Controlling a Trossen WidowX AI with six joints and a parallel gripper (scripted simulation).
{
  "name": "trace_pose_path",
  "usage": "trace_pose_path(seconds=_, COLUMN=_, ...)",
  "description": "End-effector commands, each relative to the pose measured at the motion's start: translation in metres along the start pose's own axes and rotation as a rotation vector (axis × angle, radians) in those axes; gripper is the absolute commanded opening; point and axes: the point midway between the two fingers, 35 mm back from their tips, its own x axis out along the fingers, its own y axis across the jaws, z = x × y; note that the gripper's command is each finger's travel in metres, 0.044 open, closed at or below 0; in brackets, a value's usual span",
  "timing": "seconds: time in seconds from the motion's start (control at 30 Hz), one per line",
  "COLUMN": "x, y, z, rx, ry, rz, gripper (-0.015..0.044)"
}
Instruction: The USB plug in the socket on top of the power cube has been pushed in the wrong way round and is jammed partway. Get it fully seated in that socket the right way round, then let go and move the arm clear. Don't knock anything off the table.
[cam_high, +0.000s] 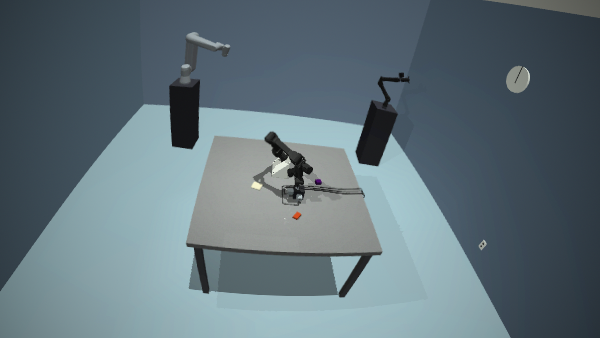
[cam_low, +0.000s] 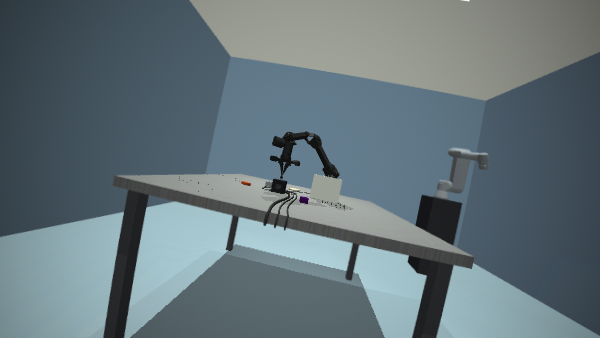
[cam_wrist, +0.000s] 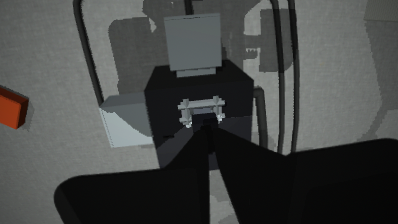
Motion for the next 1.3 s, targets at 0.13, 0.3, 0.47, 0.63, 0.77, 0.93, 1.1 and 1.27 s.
trace_pose_path(seconds=0.13, x=0.0012, y=0.0001, z=-0.0002, rx=-0.006, ry=0.000, rz=0.001, gripper=0.0000)
trace_pose_path(seconds=0.3, x=0.0018, y=0.0001, z=-0.0001, rx=-0.006, ry=0.000, rz=0.001, gripper=0.0000)
trace_pose_path(seconds=0.47, x=0.0024, y=0.0001, z=0.0000, rx=-0.006, ry=0.000, rz=0.001, gripper=0.0000)
trace_pose_path(seconds=0.63, x=0.0030, y=0.0001, z=0.0000, rx=-0.006, ry=0.000, rz=0.001, gripper=0.0000)
trace_pose_path(seconds=0.77, x=0.0034, y=0.0001, z=0.0001, rx=-0.006, ry=0.000, rz=0.001, gripper=0.0000)
trace_pose_path(seconds=0.93, x=0.0040, y=0.0001, z=0.0002, rx=-0.006, ry=0.000, rz=0.001, gripper=0.0000)
trace_pose_path(seconds=1.1, x=0.0046, y=0.0001, z=0.0002, rx=-0.006, ry=0.000, rz=0.001, gripper=0.0000)
trace_pose_path(seconds=1.27, x=0.0052, y=0.0001, z=0.0003, rx=-0.006, ry=0.000, rz=0.001, gripper=0.0000)
